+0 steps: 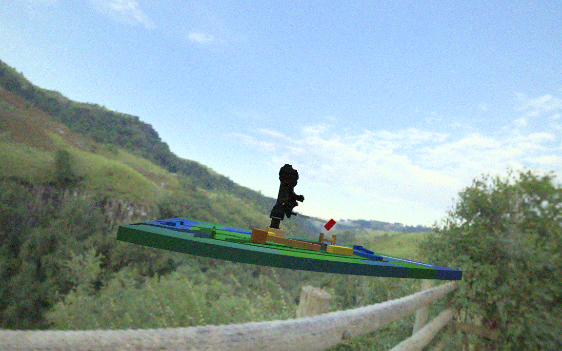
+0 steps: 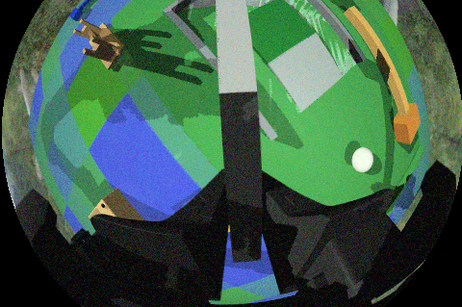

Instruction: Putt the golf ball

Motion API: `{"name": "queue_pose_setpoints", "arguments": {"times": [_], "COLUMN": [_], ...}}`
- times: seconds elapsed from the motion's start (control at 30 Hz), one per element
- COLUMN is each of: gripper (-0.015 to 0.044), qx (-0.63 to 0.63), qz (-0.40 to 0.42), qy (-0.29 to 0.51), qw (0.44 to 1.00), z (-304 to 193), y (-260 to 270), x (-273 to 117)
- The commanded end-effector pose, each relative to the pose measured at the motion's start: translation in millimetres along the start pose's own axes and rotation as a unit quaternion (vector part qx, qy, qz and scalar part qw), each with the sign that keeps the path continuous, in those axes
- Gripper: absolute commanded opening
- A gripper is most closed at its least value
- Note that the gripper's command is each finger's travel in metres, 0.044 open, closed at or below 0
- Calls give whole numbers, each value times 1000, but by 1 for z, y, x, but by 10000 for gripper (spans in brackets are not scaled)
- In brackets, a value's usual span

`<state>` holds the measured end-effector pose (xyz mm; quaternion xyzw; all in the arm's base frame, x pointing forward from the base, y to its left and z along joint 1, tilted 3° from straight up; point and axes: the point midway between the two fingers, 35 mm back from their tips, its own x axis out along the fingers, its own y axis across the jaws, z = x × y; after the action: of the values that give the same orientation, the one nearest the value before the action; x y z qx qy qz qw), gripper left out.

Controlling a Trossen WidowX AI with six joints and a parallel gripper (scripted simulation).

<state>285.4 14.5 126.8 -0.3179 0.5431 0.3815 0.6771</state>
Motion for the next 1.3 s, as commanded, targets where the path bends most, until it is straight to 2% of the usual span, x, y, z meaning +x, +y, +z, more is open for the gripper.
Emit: {"name": "queue_pose_setpoints", "arguments": {"times": [0.0,0.6,1.27], "gripper": [0,0,0], "qx": [52,254,463], "qz": [-11,-41,-60], "qy": [4,31,71], "qw": [999,966,882], "z": [-17,-101,-208], "y": [-17,-60,-72], "x": [-7,-27,-55]}}
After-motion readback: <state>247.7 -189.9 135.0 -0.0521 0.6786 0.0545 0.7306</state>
